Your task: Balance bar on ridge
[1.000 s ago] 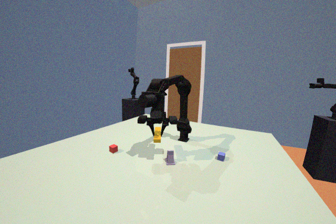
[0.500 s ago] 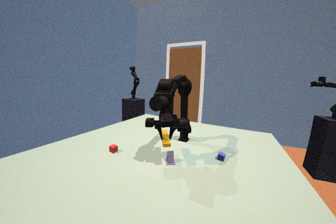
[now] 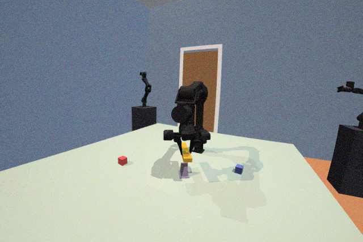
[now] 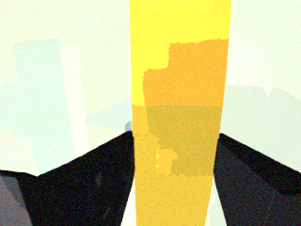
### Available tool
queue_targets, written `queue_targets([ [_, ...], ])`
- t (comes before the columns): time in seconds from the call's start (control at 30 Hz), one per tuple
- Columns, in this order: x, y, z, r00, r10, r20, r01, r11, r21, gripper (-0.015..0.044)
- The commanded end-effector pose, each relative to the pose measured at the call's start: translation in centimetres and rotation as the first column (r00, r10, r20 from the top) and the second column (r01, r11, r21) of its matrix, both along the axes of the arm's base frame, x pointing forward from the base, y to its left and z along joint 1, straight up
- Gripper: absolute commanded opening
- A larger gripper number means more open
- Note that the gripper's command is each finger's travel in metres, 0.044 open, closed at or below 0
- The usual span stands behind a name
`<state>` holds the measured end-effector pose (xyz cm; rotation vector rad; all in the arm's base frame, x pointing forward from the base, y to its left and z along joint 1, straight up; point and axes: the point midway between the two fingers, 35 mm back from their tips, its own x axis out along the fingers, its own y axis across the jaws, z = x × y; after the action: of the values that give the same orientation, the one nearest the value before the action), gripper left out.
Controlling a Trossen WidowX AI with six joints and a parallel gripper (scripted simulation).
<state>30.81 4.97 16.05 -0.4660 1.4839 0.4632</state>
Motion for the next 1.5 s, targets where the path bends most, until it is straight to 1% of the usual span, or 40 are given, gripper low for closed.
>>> queue_targets([
  [0.0, 0.0, 0.1, -0.7, 1.0, -0.004, -0.004, 0.004, 1.0, -0.004, 0.0],
  [0.7, 0.0, 0.1, -4.0, 1.0, -0.004, -0.004, 0.004, 1.0, -0.004, 0.0],
  [1.47, 0.0, 0.0, -4.1, 1.0, -0.004, -0.004, 0.004, 1.0, -0.004, 0.0],
])
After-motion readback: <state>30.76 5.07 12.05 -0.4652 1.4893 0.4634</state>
